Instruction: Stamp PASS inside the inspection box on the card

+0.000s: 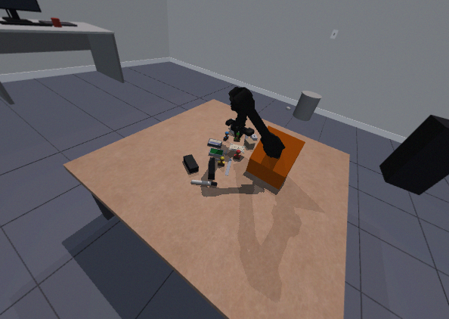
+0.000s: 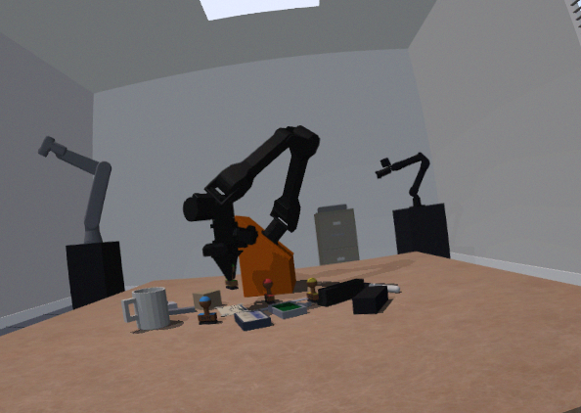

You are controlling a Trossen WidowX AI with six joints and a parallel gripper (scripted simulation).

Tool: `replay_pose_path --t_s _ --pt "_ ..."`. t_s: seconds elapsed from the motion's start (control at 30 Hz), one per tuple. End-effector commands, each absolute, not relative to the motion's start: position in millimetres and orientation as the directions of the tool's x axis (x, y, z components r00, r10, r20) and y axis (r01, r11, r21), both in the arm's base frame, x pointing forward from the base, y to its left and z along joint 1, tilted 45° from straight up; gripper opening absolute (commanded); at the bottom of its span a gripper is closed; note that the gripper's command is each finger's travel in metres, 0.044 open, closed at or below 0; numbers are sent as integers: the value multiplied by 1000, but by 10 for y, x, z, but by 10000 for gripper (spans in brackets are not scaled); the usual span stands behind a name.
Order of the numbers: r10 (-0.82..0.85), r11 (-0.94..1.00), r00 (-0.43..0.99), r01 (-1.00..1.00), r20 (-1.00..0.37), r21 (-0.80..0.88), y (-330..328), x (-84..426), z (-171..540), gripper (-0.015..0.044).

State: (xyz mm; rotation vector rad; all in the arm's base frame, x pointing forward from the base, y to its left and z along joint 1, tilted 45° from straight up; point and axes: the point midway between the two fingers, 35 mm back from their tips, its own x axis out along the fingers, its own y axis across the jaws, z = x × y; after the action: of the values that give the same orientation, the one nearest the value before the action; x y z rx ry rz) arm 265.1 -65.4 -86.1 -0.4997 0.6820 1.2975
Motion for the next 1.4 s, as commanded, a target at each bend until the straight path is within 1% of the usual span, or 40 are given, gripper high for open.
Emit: replay_pose_path --t_s 0.0,1.37 --pt "702 215 124 -976 -702 42 -623 2652 -889 0" --pt "705 216 126 -975 -698 42 -434 2695 -1083 0"
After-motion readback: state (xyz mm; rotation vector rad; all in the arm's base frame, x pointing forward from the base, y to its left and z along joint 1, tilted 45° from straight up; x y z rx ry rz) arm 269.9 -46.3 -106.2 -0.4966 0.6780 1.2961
